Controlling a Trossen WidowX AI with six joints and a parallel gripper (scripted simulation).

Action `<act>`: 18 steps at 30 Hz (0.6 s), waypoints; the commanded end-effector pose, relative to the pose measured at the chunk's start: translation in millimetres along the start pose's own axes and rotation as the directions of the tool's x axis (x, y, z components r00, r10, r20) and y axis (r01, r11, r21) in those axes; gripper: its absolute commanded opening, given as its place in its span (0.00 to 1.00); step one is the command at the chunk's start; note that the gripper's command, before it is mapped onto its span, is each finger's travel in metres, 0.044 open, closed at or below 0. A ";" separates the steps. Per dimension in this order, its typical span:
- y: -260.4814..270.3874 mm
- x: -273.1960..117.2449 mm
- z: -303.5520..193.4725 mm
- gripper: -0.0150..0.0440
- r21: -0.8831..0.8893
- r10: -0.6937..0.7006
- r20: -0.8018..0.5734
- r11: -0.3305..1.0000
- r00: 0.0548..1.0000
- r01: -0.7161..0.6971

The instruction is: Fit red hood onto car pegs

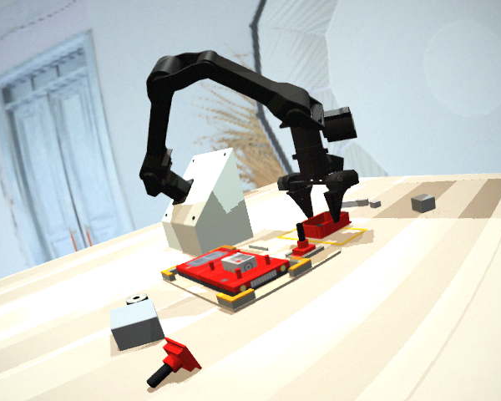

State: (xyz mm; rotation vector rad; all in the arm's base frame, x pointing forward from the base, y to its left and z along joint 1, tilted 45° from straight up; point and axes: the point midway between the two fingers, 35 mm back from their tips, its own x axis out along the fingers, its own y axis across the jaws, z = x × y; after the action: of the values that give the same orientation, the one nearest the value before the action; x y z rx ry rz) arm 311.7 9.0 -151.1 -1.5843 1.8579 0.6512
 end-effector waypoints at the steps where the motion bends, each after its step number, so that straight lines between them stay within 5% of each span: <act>1: 0.1 -0.1 0.1 0.52 0.000 0.000 0.000 1.000 1.000 0.000; 12: 0.1 -0.1 0.1 1.00 0.000 0.000 0.000 1.000 1.000 0.000; 18: -1.0 -14.6 1.1 1.00 -0.001 -0.002 0.001 1.000 1.000 0.002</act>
State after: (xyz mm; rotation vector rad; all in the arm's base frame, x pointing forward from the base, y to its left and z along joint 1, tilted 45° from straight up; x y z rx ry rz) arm 311.2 10.1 -149.5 -1.5872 1.8636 0.6544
